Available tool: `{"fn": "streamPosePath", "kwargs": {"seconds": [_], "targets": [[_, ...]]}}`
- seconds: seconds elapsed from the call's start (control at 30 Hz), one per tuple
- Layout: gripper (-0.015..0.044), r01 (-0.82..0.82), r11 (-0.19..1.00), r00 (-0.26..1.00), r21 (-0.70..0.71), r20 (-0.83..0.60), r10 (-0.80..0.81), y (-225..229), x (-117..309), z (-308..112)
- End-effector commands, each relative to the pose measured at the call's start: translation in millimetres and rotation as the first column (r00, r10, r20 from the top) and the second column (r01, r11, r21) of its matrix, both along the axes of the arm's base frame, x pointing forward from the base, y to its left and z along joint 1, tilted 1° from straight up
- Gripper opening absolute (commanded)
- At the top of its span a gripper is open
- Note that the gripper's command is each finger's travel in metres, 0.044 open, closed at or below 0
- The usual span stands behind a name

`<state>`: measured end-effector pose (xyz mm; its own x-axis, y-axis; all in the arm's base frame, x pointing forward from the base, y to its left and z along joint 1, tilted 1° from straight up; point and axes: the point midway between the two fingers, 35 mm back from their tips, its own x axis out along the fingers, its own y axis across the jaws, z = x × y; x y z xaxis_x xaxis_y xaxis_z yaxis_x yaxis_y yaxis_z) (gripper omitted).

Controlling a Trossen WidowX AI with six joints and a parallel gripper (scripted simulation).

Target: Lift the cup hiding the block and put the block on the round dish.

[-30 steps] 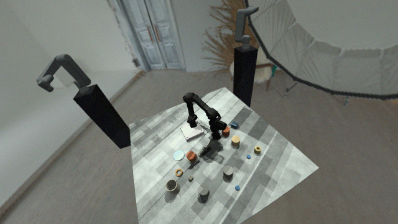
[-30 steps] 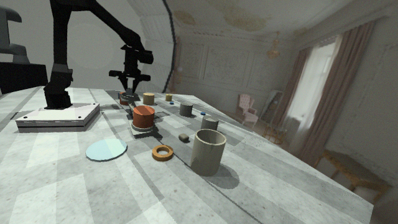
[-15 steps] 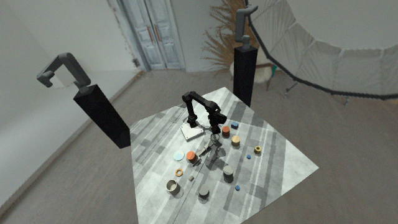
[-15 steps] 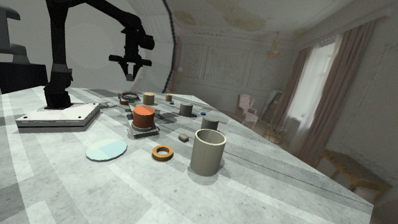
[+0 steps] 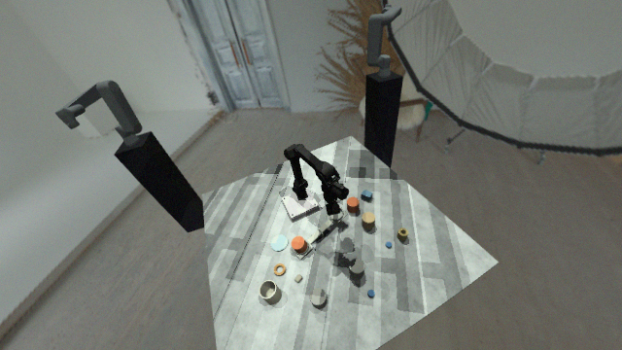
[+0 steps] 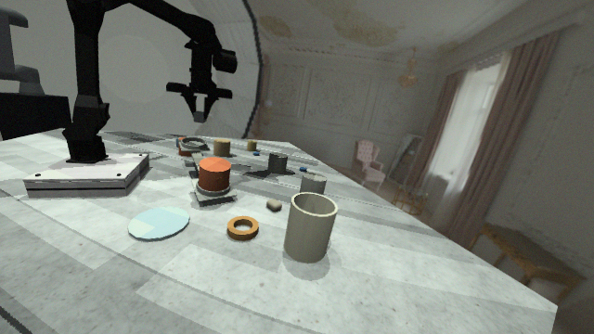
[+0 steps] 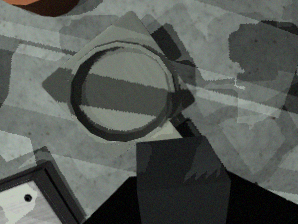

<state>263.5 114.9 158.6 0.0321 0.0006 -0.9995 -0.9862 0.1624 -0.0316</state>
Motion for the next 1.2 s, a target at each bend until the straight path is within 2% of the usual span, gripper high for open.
{"fn": "streamPosePath", "kwargs": {"seconds": [0.0, 0.63, 1.17], "targets": [[0.0, 0.003, 1.0, 1.0, 0.001, -0.002, -0.003, -15, 9, -6], [0.0, 0.023, 1.0, 1.0, -0.015, 0.015, -0.023, -102, 41, -27], [0.0, 0.034, 0.999, 0.999, -0.022, 0.027, -0.034, -181, 46, -43]]}}
